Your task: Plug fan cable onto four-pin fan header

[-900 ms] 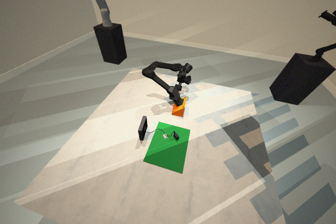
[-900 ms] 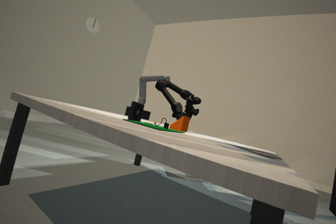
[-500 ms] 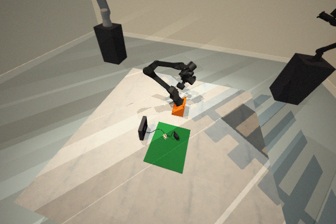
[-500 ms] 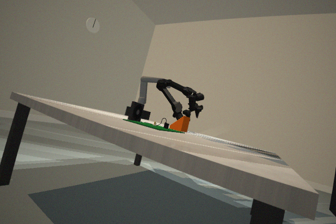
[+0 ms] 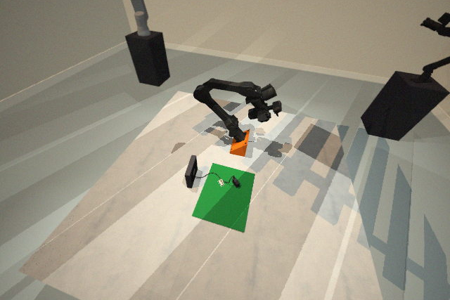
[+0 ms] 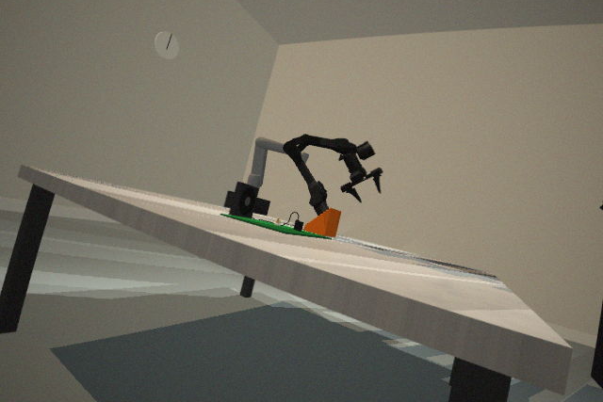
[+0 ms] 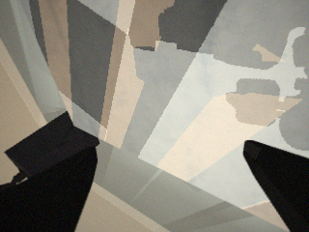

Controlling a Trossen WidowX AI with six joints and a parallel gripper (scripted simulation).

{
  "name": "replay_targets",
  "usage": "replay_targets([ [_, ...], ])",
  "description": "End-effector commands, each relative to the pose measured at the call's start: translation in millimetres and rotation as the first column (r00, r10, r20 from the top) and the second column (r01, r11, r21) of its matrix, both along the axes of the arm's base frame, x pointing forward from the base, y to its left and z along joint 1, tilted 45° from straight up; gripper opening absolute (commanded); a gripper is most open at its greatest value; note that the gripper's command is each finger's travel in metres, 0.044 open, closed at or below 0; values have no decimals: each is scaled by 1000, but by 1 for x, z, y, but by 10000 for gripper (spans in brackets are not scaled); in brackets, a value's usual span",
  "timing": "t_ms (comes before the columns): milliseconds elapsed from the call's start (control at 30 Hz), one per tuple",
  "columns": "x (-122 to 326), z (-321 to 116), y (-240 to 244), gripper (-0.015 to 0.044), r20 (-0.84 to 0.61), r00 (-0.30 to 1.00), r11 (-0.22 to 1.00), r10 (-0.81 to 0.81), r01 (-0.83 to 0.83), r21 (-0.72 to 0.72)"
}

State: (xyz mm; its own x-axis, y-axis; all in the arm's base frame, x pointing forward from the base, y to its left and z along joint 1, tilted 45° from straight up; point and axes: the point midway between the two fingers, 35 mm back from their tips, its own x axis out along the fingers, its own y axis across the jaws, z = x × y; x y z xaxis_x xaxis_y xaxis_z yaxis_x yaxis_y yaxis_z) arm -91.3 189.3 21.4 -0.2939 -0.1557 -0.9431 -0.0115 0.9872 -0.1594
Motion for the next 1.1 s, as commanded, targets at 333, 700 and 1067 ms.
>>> replay_targets([
  [333, 175, 1, 22, 440, 437, 472, 567, -766, 816, 112],
  [700, 334, 32, -76, 440, 531, -584, -263, -613, 785, 561],
  [1067, 351, 32, -101, 440, 502, -690, -335, -522, 707, 623],
])
